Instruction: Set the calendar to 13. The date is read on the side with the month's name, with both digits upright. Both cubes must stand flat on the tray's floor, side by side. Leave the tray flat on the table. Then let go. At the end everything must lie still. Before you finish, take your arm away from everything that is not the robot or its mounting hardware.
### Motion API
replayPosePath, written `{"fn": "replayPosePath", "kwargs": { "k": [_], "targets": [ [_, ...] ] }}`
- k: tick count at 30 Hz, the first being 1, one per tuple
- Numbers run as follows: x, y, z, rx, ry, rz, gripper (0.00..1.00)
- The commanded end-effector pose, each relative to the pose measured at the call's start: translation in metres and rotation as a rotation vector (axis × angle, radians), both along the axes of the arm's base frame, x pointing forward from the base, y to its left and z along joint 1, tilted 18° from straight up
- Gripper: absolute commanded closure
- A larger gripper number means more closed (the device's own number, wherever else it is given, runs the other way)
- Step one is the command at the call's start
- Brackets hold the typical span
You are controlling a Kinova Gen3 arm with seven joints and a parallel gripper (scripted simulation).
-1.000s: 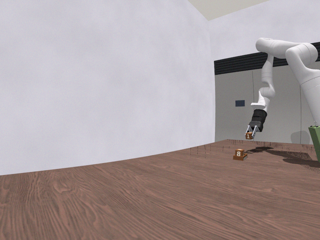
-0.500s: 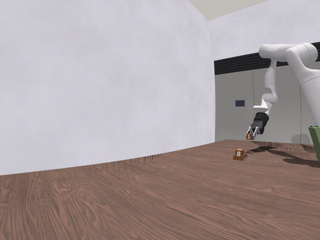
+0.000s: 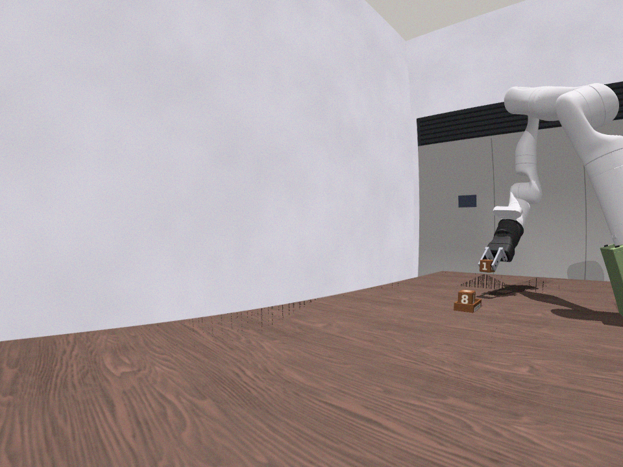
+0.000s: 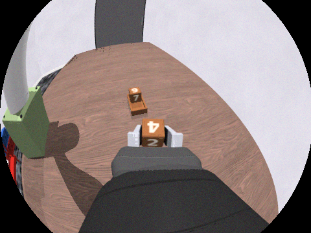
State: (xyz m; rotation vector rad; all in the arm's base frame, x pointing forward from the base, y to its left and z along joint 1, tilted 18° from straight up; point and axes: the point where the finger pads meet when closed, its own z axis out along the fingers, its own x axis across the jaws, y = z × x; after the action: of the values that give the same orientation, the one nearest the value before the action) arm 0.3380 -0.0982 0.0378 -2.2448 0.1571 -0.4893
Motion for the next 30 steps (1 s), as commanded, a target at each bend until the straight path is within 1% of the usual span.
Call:
{"fn": "replayPosePath", "kwargs": {
  "k": [1,13,28,30],
  "targets": [
    [0.000,0.000,0.000,-0.001,-0.001,0.000,0.40],
    [0.001,0.000,-0.004,-0.001,-0.001,0.000,0.40],
    [0.008,0.000,-0.023,-0.001,-0.001,0.000,0.40],
    [0.008,0.000,-0.023,-0.001,-0.001,0.000,0.40]
  ]
}}
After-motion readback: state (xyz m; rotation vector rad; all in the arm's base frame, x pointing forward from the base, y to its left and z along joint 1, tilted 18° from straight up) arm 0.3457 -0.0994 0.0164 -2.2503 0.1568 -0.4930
